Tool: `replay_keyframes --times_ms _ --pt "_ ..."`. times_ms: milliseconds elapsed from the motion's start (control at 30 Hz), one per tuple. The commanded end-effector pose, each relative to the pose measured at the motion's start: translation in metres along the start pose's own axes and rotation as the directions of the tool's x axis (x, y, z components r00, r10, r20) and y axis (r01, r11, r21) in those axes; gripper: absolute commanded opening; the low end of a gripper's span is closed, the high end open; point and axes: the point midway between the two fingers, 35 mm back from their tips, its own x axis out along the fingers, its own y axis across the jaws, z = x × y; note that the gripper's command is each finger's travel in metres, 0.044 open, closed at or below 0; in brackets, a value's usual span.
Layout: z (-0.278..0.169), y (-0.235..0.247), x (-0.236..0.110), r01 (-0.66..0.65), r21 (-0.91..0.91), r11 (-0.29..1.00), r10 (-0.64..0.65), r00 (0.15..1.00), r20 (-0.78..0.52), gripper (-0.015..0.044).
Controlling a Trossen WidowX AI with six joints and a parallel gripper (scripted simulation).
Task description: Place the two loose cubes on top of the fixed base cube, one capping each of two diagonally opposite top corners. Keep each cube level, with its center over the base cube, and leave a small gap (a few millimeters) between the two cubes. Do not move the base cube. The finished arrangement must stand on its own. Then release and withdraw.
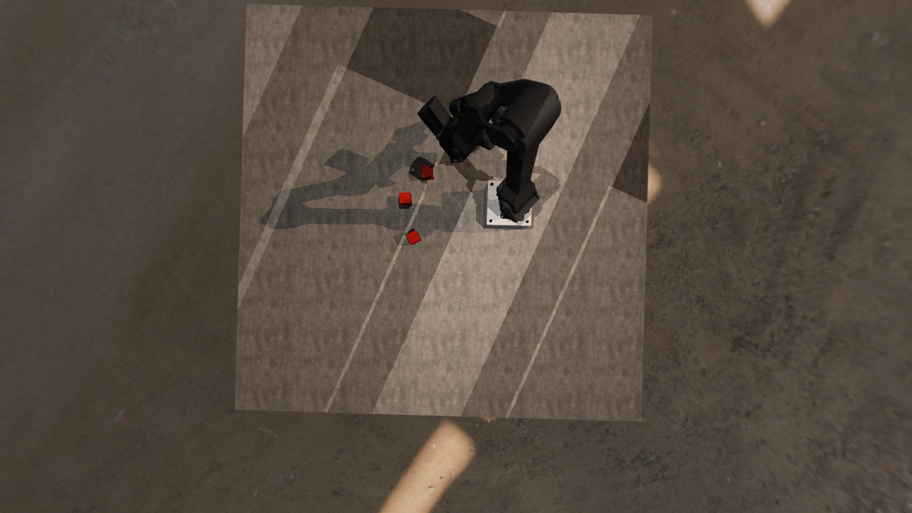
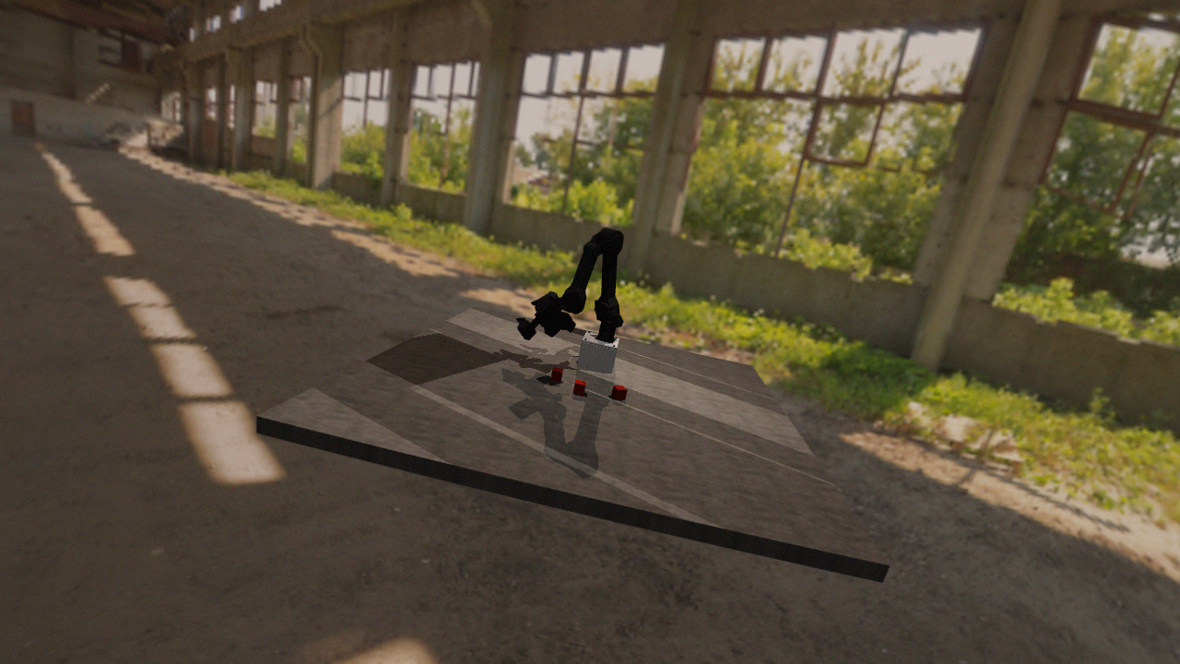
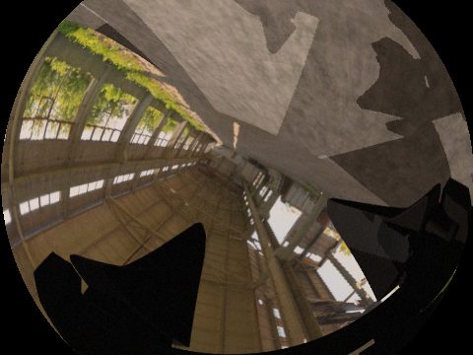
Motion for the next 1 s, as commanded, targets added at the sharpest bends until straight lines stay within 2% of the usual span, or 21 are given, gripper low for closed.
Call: replay_keyframes --times_ms 0,133,333,500,700,967 --pt "0.0 -0.001 0.0 0.006 0.007 1.0 -0.006 1.0 0.001 0.0374" --pt "-0.006 -0.022 -0.007 0.123 0.146 0.982 -0.129 0.991 0.033 0.0269" --pt "-0.014 -0.055 -0.026 0.265 0.395 0.879 -0.333 0.936 0.113 0.0265" --pt "-0.017 -0.075 -0.049 0.287 0.586 0.758 -0.478 0.855 0.2 0.0265" --pt "-0.019 -0.09 -0.082 0.181 0.765 0.618 -0.611 0.724 0.321 0.0265" --pt "-0.019 -0.091 -0.134 -0.136 0.854 0.502 -0.707 0.504 0.496 0.0265"
